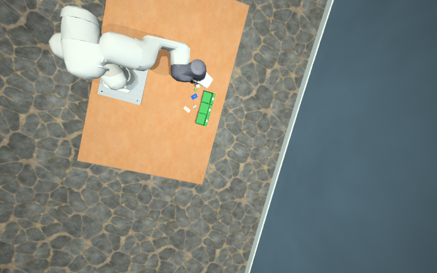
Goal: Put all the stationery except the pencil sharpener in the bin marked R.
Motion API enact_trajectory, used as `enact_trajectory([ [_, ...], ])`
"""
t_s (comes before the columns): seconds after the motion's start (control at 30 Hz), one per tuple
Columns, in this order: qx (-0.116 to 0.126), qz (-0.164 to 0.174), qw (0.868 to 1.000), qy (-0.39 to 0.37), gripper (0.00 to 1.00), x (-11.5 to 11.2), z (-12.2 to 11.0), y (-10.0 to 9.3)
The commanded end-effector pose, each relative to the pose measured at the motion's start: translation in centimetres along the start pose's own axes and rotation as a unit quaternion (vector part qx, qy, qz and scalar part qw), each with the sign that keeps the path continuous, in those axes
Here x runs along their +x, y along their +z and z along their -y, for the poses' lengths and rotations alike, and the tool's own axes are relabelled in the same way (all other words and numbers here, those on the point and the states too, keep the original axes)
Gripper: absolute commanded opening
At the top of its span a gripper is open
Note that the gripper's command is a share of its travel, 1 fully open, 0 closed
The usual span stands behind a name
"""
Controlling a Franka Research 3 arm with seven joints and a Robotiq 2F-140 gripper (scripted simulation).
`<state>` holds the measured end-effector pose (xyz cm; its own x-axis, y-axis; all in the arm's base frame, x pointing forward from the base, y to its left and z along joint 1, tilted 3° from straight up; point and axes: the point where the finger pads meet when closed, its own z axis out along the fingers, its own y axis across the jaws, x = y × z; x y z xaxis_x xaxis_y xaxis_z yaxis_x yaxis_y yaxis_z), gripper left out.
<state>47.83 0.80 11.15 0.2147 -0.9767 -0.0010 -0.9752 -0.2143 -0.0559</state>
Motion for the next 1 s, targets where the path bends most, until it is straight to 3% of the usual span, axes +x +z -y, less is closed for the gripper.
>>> enact_trajectory([
  [0.0, -0.003, 0.005, 1.000, -0.017, 0.11, 1.8, 0.8, 0.1],
  [0.13, -0.003, 0.005, 1.000, -0.017, 0.11, 3.8, 1.9, 0.1],
  [0.43, -0.003, 0.005, 1.000, -0.017, 0.11, 3.8, 1.9, 0.1],
  [0.6, -0.004, 0.004, 0.994, 0.105, 0.11, 6.4, 3.4, 0.2],
  [0.8, -0.001, 0.001, 0.984, 0.176, 0.11, 9.5, 5.1, 0.2],
  [0.97, -0.004, 0.004, 0.976, 0.219, 0.11, 10.8, 5.8, 0.2],
])
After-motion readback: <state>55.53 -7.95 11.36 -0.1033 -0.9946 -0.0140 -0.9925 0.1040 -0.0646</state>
